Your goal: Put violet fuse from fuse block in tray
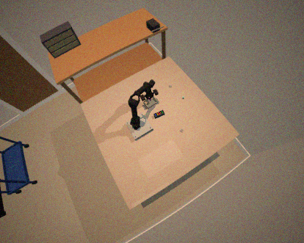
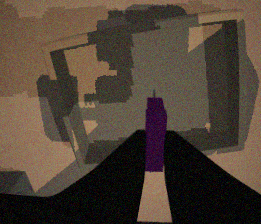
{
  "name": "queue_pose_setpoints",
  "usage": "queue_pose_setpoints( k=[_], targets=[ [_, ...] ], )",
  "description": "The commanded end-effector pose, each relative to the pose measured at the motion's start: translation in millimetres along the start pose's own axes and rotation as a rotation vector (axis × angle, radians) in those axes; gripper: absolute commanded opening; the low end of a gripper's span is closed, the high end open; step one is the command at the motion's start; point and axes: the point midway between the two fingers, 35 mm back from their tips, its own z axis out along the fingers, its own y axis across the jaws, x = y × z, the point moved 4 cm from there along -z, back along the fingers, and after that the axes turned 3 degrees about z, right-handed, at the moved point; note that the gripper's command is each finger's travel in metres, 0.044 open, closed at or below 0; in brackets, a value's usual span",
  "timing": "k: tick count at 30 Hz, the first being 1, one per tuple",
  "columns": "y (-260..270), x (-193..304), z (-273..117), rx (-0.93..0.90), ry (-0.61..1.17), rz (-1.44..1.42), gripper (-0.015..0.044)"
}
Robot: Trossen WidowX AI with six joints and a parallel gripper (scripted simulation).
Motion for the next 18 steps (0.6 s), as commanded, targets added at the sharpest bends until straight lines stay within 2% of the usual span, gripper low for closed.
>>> queue_pose_setpoints(
  k=[1, 15, 18],
  targets=[
    [0, 0, 9, 0.000, 0.005, 0.003, 0.0000],
    [1, 1, 27, 0.000, 0.005, 0.003, 0.0000],
    [1, 1, 23, -0.002, 0.002, 0.000, 0.0079]
  ],
)
